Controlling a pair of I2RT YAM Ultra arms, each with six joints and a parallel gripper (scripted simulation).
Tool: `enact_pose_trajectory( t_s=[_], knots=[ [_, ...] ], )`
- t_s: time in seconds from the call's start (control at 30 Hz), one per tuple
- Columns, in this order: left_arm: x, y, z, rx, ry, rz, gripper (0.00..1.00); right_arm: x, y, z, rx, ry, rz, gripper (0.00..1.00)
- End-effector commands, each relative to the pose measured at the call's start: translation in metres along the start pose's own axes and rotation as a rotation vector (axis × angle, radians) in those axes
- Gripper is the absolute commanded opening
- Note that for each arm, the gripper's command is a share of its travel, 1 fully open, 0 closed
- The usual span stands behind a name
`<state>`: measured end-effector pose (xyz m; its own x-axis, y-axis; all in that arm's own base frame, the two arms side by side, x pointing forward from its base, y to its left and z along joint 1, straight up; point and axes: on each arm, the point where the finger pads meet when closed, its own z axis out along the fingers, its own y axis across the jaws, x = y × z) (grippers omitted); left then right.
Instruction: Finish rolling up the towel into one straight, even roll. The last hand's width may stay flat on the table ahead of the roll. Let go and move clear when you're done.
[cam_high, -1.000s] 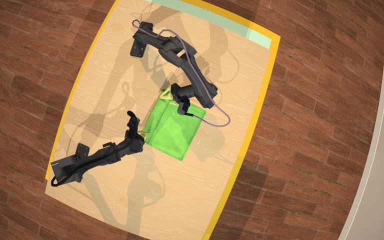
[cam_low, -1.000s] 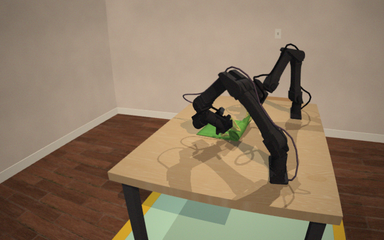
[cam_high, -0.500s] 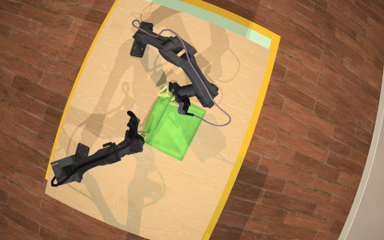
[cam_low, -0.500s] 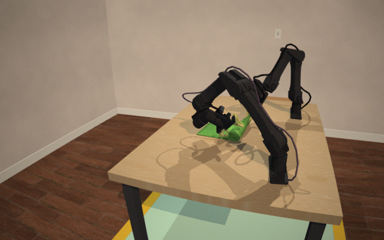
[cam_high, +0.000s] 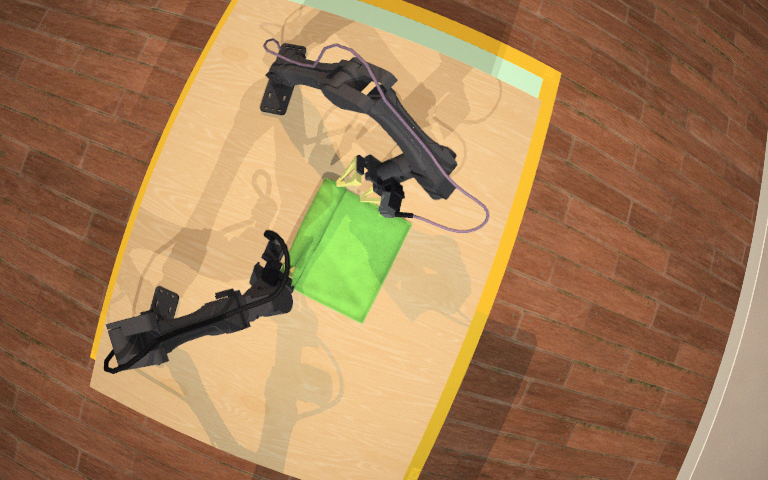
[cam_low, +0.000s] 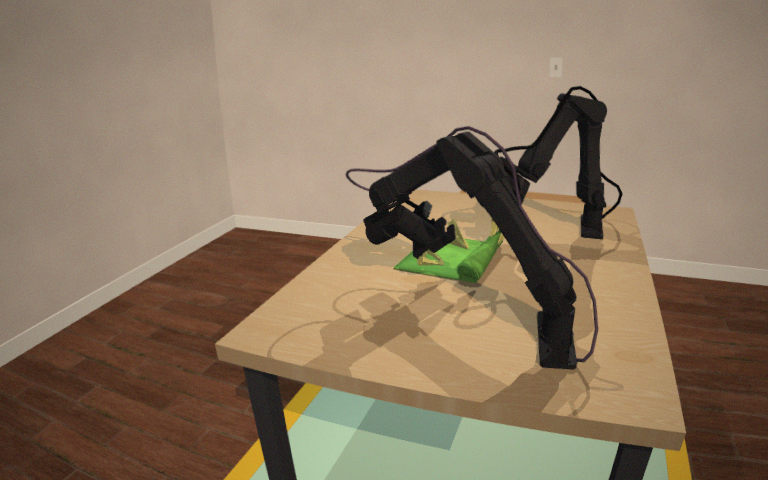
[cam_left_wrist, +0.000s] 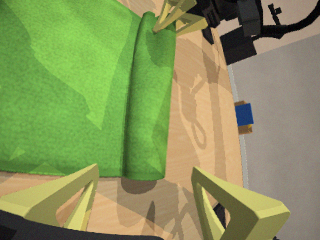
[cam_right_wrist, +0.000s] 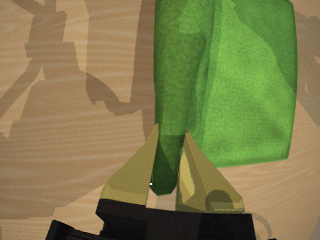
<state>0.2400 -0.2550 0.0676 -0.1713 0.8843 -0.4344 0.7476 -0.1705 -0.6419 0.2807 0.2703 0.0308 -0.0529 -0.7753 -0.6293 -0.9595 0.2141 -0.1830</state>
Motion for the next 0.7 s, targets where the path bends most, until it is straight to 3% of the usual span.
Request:
enact_pose_trajectory(
  t_s=[0.0,0.23,0.3,0.67],
  knots=[
    [-0.007,-0.004,-0.015,0.115,0.053,0.019,0.85,-0.001,0.004,0.001,-0.129,0.022,0.089,0.21],
    [-0.009,-0.009,-0.008,-0.02,0.034,0.112,0.88,-0.003,0.004,-0.001,-0.295,0.039,0.222,0.21],
    [-0.009,-0.009,-0.008,-0.02,0.034,0.112,0.88,-0.003,0.004,-0.001,-0.295,0.039,0.222,0.21],
    [-0.014,-0.025,0.013,-0.425,-0.022,0.393,0.92,-0.005,0.003,-0.004,-0.554,0.067,0.428,0.21]
  ],
)
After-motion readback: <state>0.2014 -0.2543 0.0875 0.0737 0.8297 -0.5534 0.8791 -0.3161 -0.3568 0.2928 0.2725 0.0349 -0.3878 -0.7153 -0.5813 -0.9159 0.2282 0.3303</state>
